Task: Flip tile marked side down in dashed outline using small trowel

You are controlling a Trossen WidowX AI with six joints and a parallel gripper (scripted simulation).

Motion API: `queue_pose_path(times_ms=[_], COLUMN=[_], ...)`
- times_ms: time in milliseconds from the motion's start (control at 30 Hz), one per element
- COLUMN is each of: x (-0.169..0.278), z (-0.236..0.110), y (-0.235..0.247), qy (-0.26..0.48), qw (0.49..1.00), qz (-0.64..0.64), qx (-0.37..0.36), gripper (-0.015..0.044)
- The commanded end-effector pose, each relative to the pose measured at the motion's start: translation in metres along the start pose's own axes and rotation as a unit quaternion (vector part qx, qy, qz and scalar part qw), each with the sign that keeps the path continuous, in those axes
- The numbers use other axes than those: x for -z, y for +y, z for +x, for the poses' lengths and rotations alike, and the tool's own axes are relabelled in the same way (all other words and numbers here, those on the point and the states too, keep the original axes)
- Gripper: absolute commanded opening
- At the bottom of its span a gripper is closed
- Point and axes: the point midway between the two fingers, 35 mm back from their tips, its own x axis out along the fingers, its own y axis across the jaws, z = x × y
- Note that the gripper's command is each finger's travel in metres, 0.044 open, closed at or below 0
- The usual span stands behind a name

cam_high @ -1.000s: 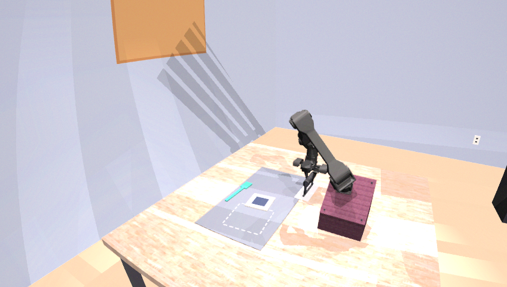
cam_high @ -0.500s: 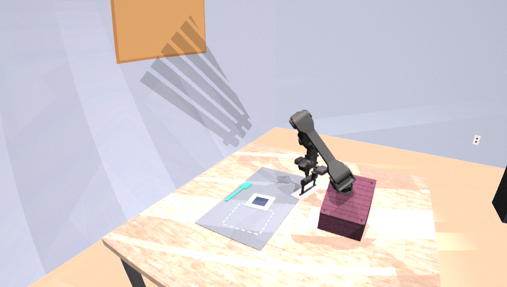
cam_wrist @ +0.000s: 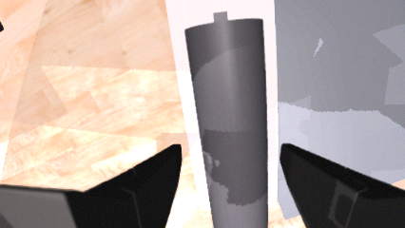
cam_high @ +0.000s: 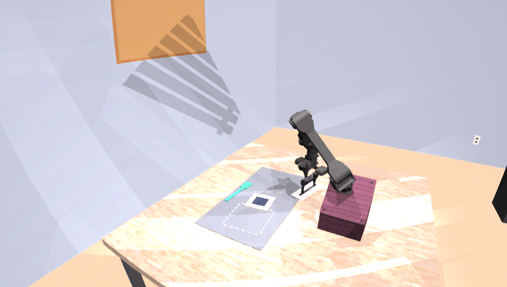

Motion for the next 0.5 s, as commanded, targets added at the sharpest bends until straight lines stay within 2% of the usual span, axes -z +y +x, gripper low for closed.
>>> queue_pose_path(times_ms=[0, 367, 467], x=[0.000, 0.000, 0.000], z=[0.000, 0.000, -0.023], y=[0.001, 0.001, 0.002], qy=[0.001, 0.001, 0.001], qw=[1.000, 1.000, 1.000], qz=[0.002, 0.002, 0.002], qx=[-0.002, -0.002, -0.002], gripper=[0.0270, 0.0270, 0.0270])
